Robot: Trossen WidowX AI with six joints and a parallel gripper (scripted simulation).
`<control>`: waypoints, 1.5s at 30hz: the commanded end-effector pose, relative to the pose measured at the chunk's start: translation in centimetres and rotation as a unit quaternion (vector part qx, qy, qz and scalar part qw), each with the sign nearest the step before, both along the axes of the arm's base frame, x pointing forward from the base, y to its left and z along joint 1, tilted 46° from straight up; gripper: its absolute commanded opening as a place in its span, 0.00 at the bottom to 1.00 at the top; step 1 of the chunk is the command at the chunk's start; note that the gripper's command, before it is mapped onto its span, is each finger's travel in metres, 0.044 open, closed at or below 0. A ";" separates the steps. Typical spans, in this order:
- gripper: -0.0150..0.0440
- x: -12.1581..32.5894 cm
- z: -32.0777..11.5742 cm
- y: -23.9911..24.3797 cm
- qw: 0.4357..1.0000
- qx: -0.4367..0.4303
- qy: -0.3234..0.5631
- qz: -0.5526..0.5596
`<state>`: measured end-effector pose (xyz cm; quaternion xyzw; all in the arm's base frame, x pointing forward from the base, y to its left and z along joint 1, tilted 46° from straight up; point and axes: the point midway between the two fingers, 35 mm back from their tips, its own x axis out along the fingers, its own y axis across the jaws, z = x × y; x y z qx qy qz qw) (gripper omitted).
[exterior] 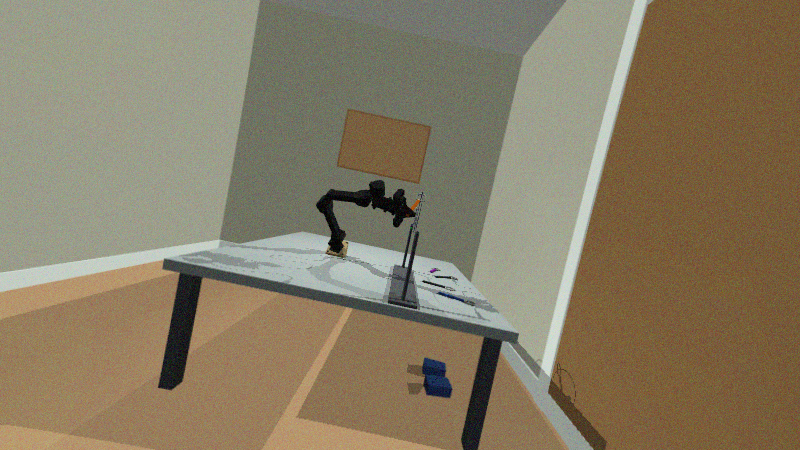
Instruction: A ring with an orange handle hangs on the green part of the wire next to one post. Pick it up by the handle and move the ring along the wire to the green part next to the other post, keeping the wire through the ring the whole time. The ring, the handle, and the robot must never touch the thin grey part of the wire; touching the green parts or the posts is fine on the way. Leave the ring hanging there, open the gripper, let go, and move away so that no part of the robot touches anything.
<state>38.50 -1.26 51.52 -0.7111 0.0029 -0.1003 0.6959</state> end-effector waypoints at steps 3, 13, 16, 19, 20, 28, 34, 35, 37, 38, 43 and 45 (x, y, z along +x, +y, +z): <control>0.00 0.0 0.2 0.1 0.999 -0.042 -0.007 0.002; 0.00 0.0 0.6 0.1 0.994 -0.103 -0.019 0.002; 0.00 0.0 0.8 0.2 0.992 -0.122 -0.023 0.002; 0.00 0.0 0.9 0.2 0.990 -0.140 -0.026 0.001; 0.00 0.0 0.9 0.2 0.989 -0.146 -0.028 0.001; 0.00 0.0 1.2 0.3 0.980 -0.194 -0.037 0.001; 0.00 -0.1 1.4 0.4 0.973 -0.227 -0.044 -0.001; 0.00 -0.2 1.4 0.4 0.972 -0.230 -0.045 -0.004; 0.00 -0.4 1.4 0.5 0.970 -0.237 -0.050 -0.014; 0.00 -0.6 1.4 0.5 0.968 -0.243 -0.053 -0.022; 0.00 -1.1 1.5 0.7 0.957 -0.280 -0.066 -0.041; 0.00 -1.1 1.6 0.8 0.953 -0.292 -0.069 -0.041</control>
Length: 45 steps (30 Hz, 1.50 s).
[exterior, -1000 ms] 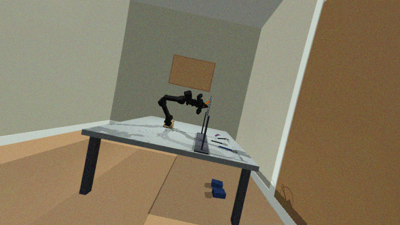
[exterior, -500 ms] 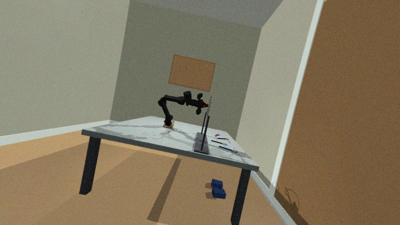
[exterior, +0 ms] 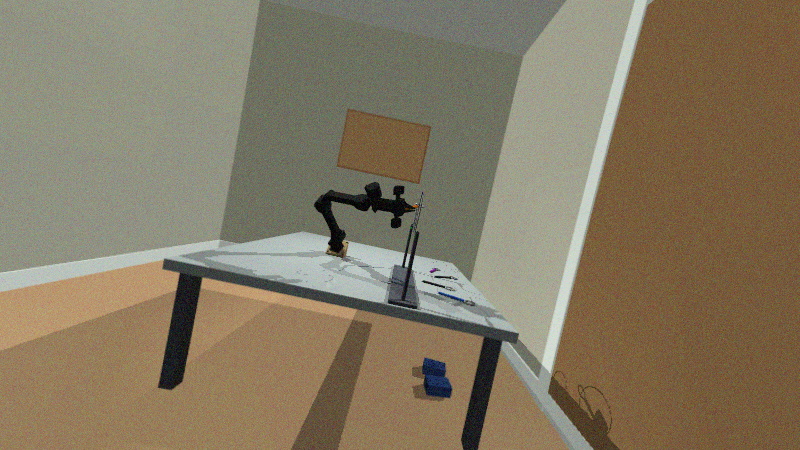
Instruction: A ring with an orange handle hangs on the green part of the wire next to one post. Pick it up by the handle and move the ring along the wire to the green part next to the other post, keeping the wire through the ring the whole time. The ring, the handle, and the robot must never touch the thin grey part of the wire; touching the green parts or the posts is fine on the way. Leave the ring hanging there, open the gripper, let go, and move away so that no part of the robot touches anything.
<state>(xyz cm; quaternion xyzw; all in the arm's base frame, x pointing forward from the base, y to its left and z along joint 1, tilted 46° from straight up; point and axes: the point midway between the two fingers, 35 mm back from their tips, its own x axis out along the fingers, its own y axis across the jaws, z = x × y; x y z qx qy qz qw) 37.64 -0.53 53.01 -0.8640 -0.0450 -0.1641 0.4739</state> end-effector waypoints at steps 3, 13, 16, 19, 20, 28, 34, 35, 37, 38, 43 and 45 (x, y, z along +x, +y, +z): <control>0.00 -0.2 0.2 0.1 0.999 -0.042 -0.012 -0.009; 0.00 -0.3 0.5 0.3 0.994 -0.103 -0.025 -0.009; 0.00 -0.3 0.5 0.4 0.992 -0.121 -0.029 -0.009; 0.00 -0.3 0.6 0.5 0.990 -0.139 -0.033 -0.009; 0.00 -0.3 0.7 0.5 0.989 -0.146 -0.034 -0.009; 0.00 -0.4 0.8 0.7 0.980 -0.194 -0.044 -0.009; 0.00 -0.4 1.0 0.9 0.972 -0.229 -0.051 -0.010; 0.00 -0.4 1.0 0.9 0.971 -0.235 -0.053 -0.010; 0.00 -0.5 1.0 1.0 0.968 -0.247 -0.055 -0.010; 0.00 -0.5 1.0 1.0 0.966 -0.252 -0.056 -0.010; 0.00 -0.5 1.1 1.1 0.958 -0.279 -0.062 -0.010; 0.00 -0.5 1.1 1.2 0.955 -0.289 -0.064 -0.010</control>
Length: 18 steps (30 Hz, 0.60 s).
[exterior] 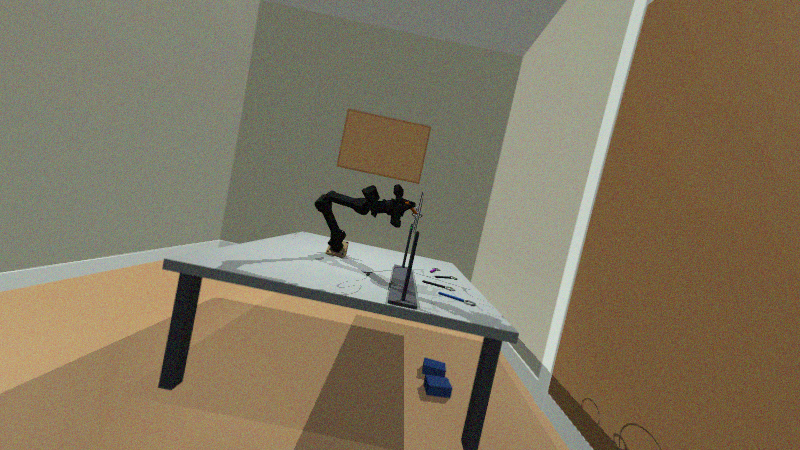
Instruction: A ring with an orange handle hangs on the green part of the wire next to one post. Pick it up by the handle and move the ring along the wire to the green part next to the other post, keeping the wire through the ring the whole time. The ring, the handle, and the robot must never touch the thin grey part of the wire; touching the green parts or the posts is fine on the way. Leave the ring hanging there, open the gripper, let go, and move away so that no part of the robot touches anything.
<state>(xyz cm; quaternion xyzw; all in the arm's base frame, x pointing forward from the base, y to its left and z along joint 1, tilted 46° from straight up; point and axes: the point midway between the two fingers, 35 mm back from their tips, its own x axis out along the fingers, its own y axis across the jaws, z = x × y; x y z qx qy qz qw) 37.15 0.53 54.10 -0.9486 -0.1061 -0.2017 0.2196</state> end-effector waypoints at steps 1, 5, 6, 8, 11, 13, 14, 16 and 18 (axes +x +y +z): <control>0.00 0.0 0.0 0.1 1.000 -0.027 -0.006 0.001; 0.00 0.0 0.1 0.1 0.999 -0.044 -0.009 0.000; 0.00 0.0 0.1 0.1 0.999 -0.047 -0.010 0.000; 0.00 0.0 0.1 0.1 0.998 -0.054 -0.012 0.000; 0.00 0.0 0.0 -0.1 0.998 -0.062 -0.013 0.000; 0.00 0.0 0.0 -0.2 0.998 -0.065 -0.014 0.000; 0.00 0.0 0.0 -0.3 0.998 -0.065 -0.014 0.000; 0.00 0.1 0.0 -0.5 0.998 -0.064 -0.014 0.000; 0.00 0.1 -0.1 -0.8 0.998 -0.062 -0.014 0.000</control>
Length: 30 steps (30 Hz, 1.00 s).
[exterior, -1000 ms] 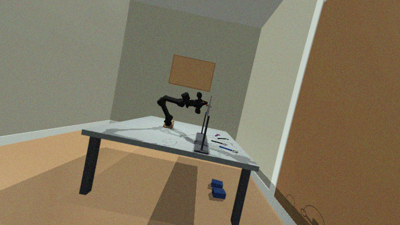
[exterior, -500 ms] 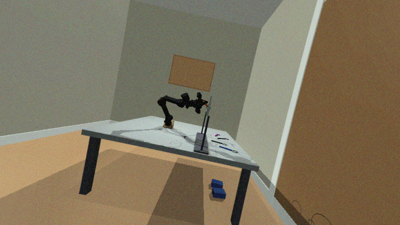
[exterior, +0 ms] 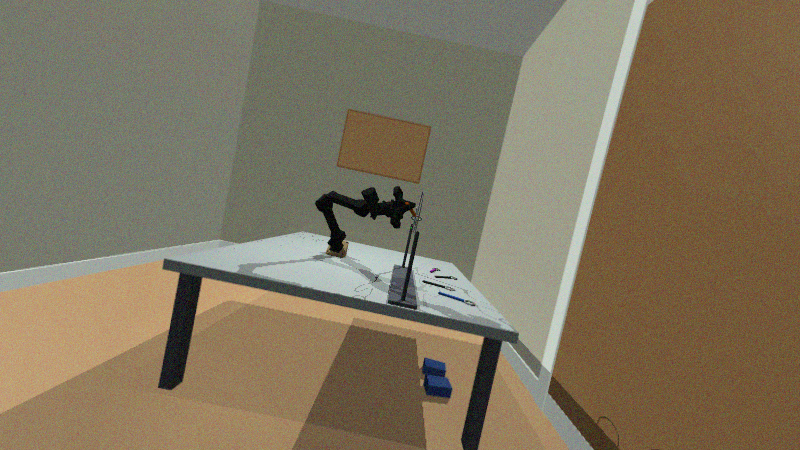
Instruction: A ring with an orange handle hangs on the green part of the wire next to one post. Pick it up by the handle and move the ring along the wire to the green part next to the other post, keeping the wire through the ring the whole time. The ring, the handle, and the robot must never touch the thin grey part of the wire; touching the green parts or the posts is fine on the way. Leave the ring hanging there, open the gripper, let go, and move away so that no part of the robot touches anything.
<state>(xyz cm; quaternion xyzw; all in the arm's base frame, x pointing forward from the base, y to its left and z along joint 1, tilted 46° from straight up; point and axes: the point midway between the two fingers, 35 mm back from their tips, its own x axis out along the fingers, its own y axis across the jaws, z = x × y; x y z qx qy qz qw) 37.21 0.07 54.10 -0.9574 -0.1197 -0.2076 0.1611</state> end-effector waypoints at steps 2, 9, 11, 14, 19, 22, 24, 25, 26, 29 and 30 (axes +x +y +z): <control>0.00 0.1 -0.2 -0.6 1.000 0.003 0.000 0.001; 0.00 0.4 -0.6 -2.0 0.999 0.040 0.006 0.001; 0.00 0.4 -0.7 -2.3 0.999 0.049 0.006 0.000; 0.00 0.2 -1.0 -2.7 0.998 0.064 -0.002 -0.004; 0.00 0.0 -2.2 -4.2 0.992 0.128 -0.014 -0.016; 0.00 0.1 -2.9 -5.1 0.986 0.164 -0.009 -0.018; 0.00 0.2 -3.3 -5.6 0.982 0.187 -0.005 -0.019; 0.00 0.2 -3.5 -5.9 0.980 0.198 -0.002 -0.019; 0.00 0.3 -3.7 -6.2 0.978 0.209 0.000 -0.020; 0.00 0.4 -4.5 -6.9 0.970 0.244 0.007 -0.021; 0.00 0.5 -4.7 -7.1 0.967 0.256 0.010 -0.021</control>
